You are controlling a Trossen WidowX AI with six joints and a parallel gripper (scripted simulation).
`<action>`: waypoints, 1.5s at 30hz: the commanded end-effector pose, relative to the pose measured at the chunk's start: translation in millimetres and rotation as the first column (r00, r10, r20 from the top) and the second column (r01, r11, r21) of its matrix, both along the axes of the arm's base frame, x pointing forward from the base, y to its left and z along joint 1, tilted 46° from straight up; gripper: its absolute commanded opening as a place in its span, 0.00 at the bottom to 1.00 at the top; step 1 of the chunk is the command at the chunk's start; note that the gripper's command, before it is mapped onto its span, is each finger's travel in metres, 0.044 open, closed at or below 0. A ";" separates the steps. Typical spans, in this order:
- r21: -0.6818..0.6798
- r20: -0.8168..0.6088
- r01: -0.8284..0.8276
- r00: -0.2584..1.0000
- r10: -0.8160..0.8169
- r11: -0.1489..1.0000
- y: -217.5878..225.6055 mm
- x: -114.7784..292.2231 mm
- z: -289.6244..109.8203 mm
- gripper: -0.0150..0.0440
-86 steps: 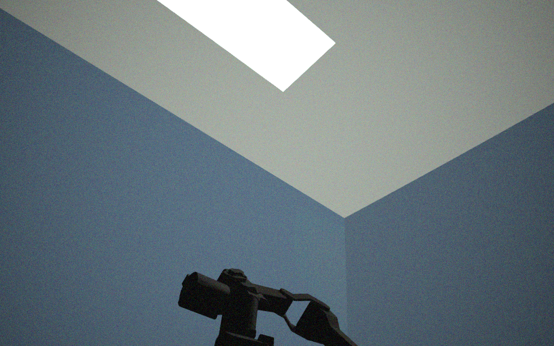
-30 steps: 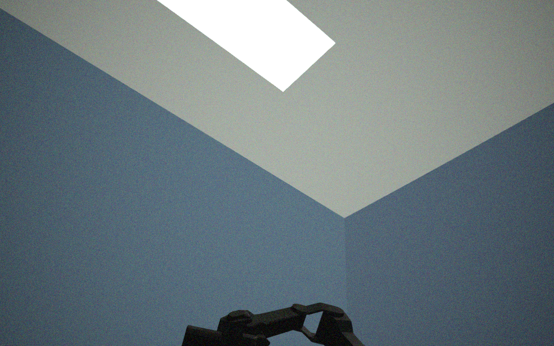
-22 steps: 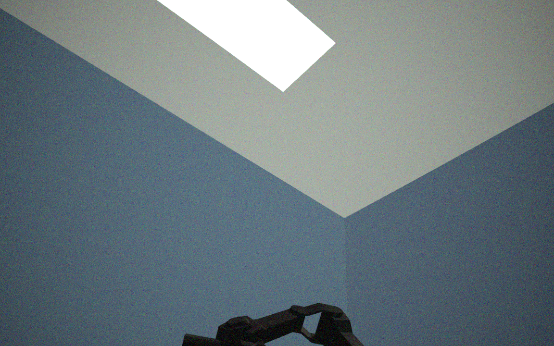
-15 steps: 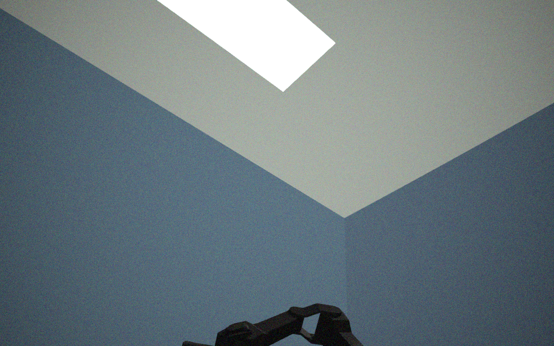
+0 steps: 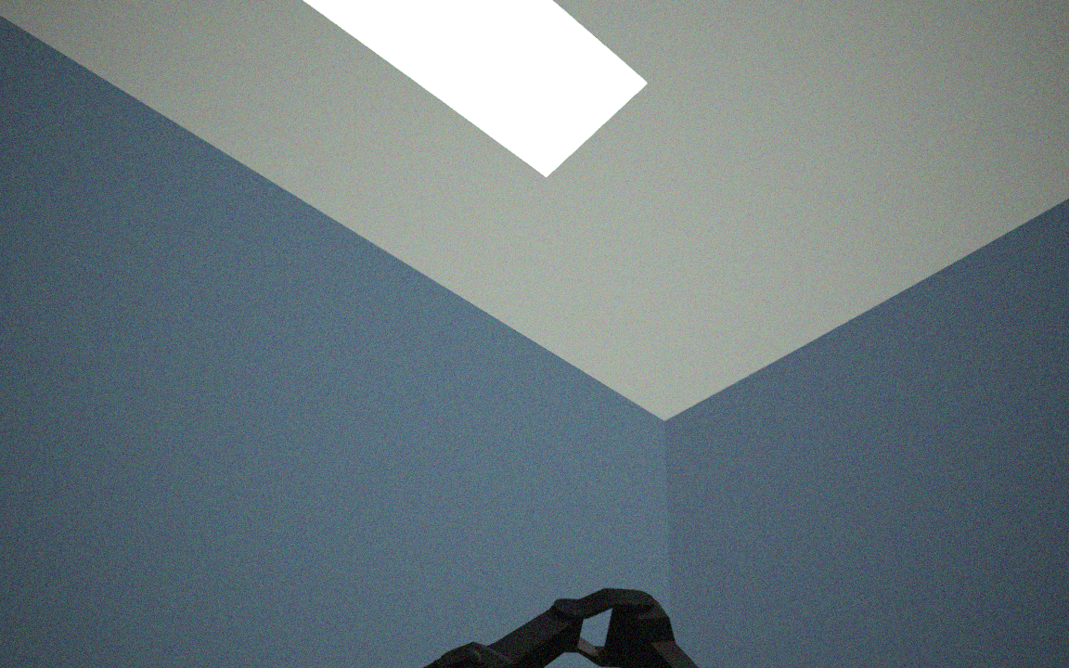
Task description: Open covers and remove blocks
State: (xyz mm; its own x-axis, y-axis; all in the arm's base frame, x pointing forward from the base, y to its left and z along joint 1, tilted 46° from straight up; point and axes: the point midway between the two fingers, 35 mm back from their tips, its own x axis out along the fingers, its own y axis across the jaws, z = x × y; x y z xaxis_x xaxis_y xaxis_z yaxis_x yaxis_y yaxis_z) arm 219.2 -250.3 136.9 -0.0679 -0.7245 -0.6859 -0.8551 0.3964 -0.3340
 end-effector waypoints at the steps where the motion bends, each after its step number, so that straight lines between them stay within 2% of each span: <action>1: -0.001 -0.002 -0.005 1.000 0.005 1.000 -5.1 -1.8 -5.0 0.39; 4: -0.001 -0.002 -0.005 1.000 0.005 1.000 -6.8 -2.5 -6.5 0.39; 18: -0.001 -0.001 0.000 1.000 0.000 1.000 -2.8 -1.4 -2.5 1.00; 44: 0.002 -0.002 -0.005 1.000 0.005 1.000 50.4 3.0 47.1 1.00; 45: 0.003 -0.005 -0.008 1.000 0.008 1.000 50.7 3.8 46.7 0.96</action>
State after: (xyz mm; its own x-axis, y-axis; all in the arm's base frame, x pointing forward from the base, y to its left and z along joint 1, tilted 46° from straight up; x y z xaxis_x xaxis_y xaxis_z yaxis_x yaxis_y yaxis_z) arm 222.8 -202.9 180.2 -0.0646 -0.7210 -0.6900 -0.8599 0.3911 -0.3282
